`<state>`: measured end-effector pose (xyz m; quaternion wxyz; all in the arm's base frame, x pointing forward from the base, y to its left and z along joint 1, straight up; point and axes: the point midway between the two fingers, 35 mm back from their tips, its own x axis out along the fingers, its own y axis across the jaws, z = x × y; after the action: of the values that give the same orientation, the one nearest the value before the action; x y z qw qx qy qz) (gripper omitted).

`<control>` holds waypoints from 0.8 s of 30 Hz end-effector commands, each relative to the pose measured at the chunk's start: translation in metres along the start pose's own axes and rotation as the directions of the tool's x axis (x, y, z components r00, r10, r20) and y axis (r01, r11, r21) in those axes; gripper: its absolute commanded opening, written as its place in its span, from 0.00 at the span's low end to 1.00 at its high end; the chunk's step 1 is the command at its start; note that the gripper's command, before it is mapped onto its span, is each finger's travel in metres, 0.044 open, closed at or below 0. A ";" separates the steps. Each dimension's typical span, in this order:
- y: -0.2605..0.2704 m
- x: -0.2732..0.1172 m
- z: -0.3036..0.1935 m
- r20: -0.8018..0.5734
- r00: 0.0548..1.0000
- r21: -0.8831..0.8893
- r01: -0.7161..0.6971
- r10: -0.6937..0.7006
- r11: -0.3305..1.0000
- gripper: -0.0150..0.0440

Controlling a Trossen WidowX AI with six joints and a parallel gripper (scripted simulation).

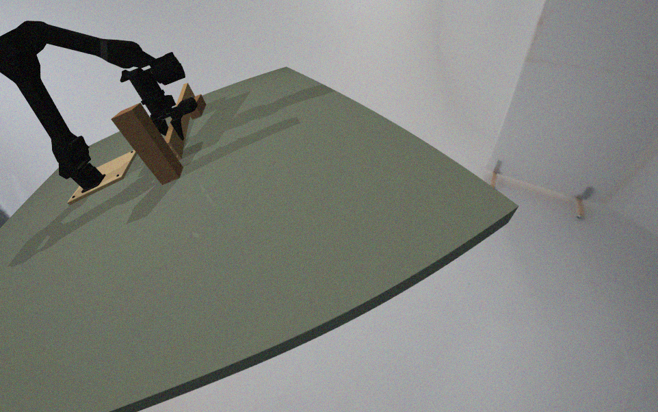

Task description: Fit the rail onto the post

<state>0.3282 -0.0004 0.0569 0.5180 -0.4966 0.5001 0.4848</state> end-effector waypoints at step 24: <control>0.000 -0.004 0.000 -0.005 1.000 0.002 0.002 -0.002 1.000 0.25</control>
<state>0.3279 -0.0003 0.0580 0.5183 -0.4959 0.5013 0.4839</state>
